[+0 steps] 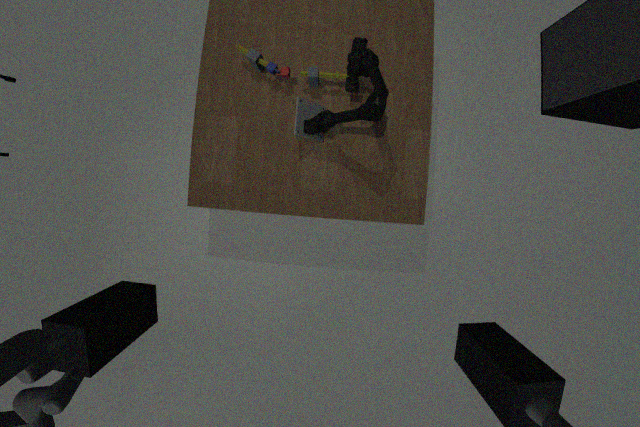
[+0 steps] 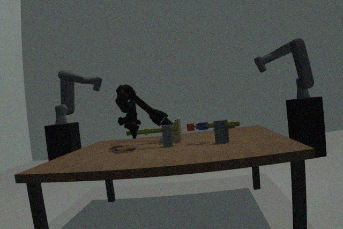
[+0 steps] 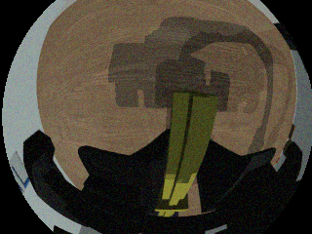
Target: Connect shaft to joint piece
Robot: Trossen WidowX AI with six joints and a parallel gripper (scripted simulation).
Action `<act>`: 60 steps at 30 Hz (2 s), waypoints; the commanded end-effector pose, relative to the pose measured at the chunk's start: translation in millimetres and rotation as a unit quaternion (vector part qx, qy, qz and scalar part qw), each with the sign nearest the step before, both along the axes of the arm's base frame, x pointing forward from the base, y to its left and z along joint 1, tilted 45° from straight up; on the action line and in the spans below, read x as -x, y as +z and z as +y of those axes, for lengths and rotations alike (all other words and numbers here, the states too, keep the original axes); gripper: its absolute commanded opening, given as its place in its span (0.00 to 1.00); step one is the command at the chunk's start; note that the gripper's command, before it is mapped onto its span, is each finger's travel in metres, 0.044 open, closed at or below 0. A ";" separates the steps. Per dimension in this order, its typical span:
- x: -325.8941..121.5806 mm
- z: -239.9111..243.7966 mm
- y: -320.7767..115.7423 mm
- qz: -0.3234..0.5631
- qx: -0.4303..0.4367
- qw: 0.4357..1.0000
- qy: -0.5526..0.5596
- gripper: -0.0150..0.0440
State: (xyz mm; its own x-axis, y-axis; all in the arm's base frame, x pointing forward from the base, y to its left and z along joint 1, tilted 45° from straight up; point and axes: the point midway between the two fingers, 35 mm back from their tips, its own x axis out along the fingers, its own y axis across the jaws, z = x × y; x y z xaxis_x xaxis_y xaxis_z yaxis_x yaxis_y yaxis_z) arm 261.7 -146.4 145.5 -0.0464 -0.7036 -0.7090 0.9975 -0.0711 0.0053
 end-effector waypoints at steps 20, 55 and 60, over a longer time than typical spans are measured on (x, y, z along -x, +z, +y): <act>-1.9 24.8 -25.8 -0.007 0.001 1.000 0.008 0.25; -4.7 61.7 -62.9 -0.007 0.000 1.000 0.008 0.25; -4.8 65.7 -66.8 -0.007 0.000 1.000 0.008 0.25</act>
